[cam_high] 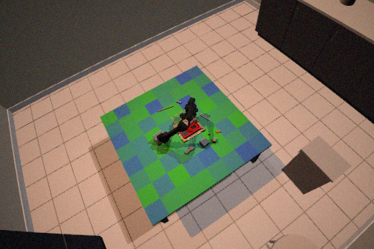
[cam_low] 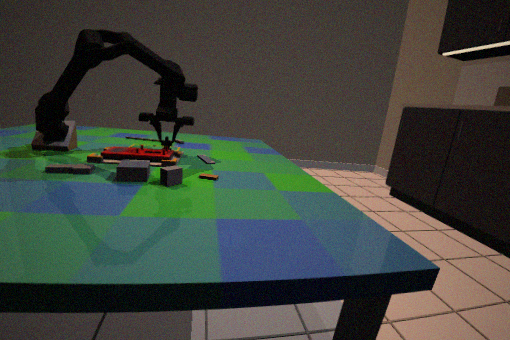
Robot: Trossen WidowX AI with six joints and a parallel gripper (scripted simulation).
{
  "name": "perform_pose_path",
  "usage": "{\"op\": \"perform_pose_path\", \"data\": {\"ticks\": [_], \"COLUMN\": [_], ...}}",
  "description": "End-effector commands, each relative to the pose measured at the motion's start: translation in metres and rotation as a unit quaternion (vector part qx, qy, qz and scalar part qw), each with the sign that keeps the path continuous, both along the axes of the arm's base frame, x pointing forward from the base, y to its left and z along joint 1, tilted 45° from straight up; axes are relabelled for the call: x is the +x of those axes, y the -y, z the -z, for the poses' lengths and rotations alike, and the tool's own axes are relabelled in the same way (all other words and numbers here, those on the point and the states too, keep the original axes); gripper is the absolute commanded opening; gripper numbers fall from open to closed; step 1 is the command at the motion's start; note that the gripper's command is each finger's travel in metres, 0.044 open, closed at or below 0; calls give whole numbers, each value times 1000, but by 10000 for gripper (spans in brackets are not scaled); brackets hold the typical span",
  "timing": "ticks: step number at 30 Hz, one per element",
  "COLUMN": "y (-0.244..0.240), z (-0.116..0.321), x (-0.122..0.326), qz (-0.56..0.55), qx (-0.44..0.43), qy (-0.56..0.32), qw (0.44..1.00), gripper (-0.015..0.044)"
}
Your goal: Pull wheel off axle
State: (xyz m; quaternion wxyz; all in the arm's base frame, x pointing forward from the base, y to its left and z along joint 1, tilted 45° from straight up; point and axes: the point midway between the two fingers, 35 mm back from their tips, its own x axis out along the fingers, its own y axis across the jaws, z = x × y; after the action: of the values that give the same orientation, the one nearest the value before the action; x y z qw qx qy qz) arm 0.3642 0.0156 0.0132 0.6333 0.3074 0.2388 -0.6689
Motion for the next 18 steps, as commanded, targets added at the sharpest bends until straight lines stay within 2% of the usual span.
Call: {"op": "perform_pose_path", "data": {"ticks": [1,4,18], "y": [0,-1,-4], "z": [0,-1,-4], "x": [0,0,0], "qz": [1,1,0], "qx": [0,0,0], "qy": [0,0,0], "qw": [1000,1000,1000], "gripper": [83,4,0]}}
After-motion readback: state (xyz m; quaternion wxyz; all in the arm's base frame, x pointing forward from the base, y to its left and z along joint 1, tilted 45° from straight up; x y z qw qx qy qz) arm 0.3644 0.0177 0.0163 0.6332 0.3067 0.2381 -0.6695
